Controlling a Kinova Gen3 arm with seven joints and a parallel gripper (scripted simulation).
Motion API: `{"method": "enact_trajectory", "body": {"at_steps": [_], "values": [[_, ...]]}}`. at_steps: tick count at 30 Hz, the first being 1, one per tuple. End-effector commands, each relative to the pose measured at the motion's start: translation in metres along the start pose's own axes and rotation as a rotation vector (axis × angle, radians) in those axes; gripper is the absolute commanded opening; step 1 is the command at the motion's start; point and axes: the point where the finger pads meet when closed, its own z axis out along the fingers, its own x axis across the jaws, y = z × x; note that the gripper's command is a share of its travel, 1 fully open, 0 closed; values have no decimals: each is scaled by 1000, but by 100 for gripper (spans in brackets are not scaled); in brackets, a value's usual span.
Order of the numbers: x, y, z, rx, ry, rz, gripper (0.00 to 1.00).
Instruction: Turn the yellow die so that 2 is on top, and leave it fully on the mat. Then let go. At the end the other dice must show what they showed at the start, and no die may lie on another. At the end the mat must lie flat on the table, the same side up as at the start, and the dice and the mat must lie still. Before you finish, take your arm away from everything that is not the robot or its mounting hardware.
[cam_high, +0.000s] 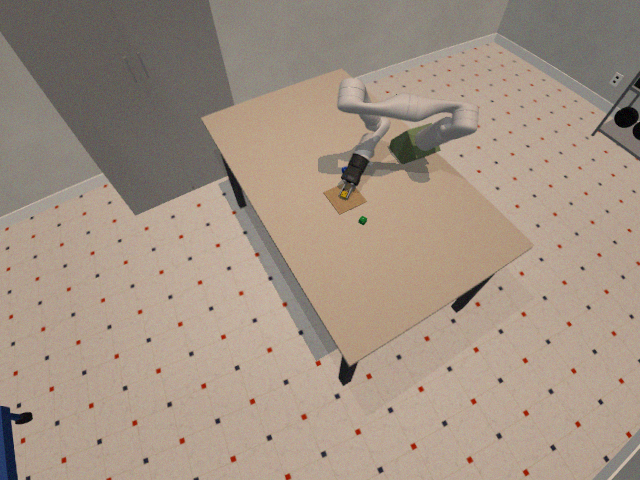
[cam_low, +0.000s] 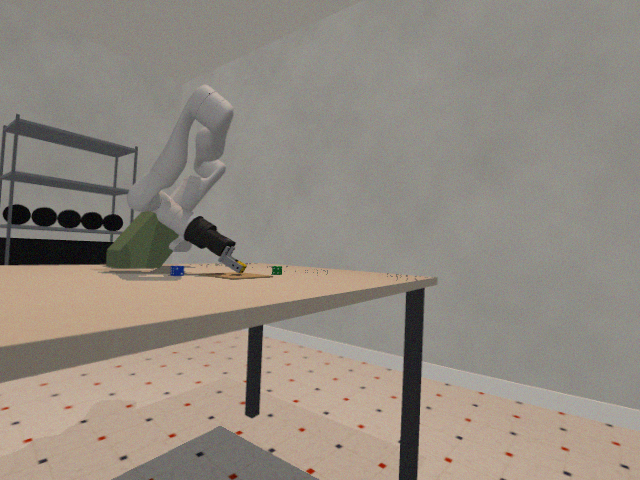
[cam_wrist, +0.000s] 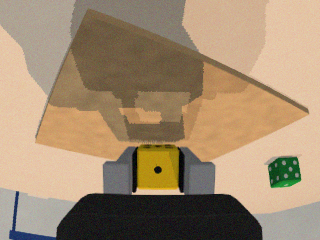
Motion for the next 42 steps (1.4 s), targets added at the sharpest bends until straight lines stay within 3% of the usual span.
{"method": "enact_trajectory", "body": {"at_steps": [1, 38, 42], "values": [[0, 0, 0, -1, 0, 0, 49], [0, -1, 0, -1, 0, 0, 49], [0, -1, 0, -1, 0, 0, 61]]}}
